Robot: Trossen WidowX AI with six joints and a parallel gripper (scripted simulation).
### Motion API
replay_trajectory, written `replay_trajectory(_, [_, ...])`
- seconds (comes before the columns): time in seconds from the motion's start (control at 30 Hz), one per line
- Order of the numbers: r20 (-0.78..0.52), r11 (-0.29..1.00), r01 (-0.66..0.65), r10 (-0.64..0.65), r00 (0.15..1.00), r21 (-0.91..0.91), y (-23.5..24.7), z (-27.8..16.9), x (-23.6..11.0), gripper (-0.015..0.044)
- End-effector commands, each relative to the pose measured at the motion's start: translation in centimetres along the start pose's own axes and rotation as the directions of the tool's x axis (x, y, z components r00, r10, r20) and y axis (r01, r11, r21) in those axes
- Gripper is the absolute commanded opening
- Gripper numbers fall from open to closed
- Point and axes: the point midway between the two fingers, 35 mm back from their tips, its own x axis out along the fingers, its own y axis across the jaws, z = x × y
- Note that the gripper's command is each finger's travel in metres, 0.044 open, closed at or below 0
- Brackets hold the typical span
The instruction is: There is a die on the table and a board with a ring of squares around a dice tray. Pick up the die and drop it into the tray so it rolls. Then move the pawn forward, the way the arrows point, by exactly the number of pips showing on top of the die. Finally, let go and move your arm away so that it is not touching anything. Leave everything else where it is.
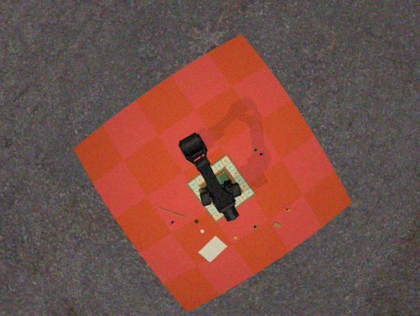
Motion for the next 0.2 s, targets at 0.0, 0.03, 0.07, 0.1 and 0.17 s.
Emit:
replay_trajectory(0.0, [0.008,1.000,-0.002,0.002,1.000,0.013,0.20,0.83,0.28,0.0440])
replay_trajectory(0.03, [0.008,1.000,-0.002,0.002,1.000,0.013,0.20,0.83,0.28,0.0440])
replay_trajectory(0.07, [0.008,1.000,-0.002,0.002,1.000,0.013,0.20,0.83,0.28,0.0440])
replay_trajectory(0.1, [0.008,1.000,-0.002,0.002,1.000,0.013,0.20,0.83,0.28,0.0440])
replay_trajectory(0.17, [0.008,1.000,-0.002,0.002,1.000,0.013,0.20,0.83,0.28,0.0440])
